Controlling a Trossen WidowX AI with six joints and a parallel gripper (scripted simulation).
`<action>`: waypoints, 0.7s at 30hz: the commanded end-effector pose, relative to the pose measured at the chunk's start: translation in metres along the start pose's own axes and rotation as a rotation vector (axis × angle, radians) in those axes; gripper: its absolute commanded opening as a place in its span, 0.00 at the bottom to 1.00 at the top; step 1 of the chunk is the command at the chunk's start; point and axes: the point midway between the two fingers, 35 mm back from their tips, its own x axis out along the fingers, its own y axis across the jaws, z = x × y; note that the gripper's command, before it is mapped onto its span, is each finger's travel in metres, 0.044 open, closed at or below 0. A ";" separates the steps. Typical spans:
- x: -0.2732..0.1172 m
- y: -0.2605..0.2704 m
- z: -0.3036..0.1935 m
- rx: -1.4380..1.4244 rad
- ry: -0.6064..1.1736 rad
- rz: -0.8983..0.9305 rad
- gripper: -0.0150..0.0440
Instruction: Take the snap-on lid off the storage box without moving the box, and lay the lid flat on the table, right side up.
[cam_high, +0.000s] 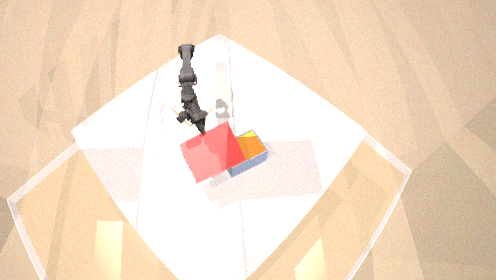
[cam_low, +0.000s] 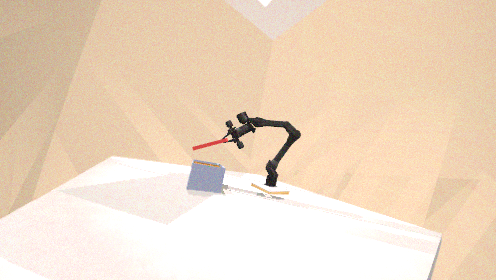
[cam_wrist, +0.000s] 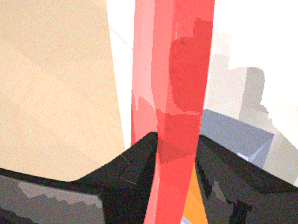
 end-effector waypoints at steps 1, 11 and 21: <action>0.000 0.002 0.007 -0.006 0.003 0.006 0.25; -0.001 0.002 0.027 -0.007 0.002 0.005 0.25; -0.002 0.001 0.047 -0.008 0.001 0.005 0.25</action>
